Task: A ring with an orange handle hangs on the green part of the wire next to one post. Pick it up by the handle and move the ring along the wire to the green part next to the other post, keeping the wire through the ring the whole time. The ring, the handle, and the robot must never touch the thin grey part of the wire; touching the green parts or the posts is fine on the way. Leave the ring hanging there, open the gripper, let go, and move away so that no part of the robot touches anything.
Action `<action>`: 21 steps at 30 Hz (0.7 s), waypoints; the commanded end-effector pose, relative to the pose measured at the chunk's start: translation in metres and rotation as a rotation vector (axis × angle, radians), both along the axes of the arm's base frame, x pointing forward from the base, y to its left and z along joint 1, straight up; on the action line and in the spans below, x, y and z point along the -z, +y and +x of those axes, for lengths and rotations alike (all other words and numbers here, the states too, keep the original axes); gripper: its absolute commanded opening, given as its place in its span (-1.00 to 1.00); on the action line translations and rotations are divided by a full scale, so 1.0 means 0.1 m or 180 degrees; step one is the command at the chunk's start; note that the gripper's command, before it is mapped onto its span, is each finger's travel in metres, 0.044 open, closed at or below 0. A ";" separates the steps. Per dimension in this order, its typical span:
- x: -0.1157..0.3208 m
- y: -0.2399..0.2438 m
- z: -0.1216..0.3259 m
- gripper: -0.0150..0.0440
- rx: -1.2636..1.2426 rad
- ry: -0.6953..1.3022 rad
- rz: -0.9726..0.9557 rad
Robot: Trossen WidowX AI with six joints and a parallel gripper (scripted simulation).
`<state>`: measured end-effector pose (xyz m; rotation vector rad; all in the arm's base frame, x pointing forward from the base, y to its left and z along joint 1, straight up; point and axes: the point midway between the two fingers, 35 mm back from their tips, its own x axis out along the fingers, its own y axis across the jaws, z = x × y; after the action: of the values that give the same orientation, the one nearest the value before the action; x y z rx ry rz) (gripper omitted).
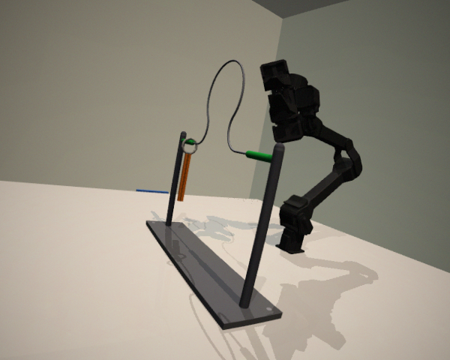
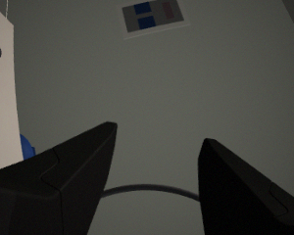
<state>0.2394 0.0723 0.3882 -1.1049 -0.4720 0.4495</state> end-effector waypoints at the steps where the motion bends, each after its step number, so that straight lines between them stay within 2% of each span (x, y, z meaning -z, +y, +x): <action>1: 0.36 -0.26 0.16 0.05 0.0213 0.0362 0.0220; 10: 1.13 -0.90 0.28 0.05 0.0761 0.1061 0.0867; 21: 2.04 -1.56 0.06 0.05 0.1422 0.1689 0.1960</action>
<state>0.2548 -0.0696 0.2097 -0.5471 0.0659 0.2109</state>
